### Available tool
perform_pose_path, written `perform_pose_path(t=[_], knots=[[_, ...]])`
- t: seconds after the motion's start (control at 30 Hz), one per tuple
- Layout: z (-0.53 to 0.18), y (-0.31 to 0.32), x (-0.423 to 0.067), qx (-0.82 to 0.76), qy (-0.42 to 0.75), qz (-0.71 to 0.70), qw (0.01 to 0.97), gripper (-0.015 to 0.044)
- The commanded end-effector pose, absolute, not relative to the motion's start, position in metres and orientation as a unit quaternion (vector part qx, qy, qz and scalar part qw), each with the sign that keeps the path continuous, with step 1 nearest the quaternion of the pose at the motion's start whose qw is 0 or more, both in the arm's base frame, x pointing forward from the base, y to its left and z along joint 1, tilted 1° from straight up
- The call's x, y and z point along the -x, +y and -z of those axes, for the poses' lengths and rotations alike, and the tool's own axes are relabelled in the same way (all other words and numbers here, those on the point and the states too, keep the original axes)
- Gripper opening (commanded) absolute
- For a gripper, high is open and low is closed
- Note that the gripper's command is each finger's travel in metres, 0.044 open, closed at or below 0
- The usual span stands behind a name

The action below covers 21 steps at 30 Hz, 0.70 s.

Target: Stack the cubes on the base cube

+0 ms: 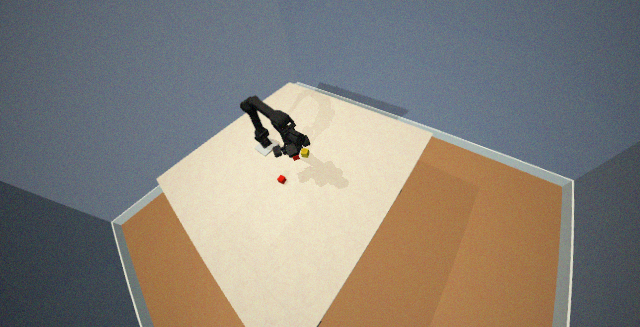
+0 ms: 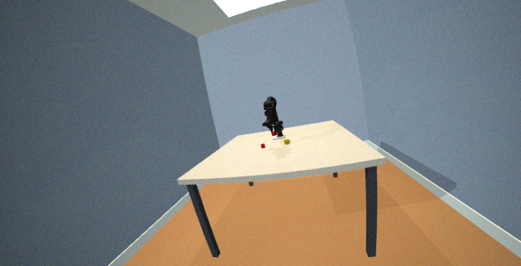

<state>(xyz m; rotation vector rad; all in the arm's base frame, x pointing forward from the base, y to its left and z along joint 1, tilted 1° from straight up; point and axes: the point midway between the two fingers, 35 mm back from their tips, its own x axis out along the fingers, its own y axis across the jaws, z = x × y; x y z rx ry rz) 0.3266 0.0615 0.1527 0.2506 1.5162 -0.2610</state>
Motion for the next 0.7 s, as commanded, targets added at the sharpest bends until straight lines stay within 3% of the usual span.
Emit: perform_pose_path(t=[0.0, 0.67], knots=[[-0.15, 0.068, -0.321, -0.058, 0.691, 0.064, 0.718, 0.0105], [-0.134, 0.099, -0.297, 0.226, 0.662, -0.212, 0.683, 0.0105]])
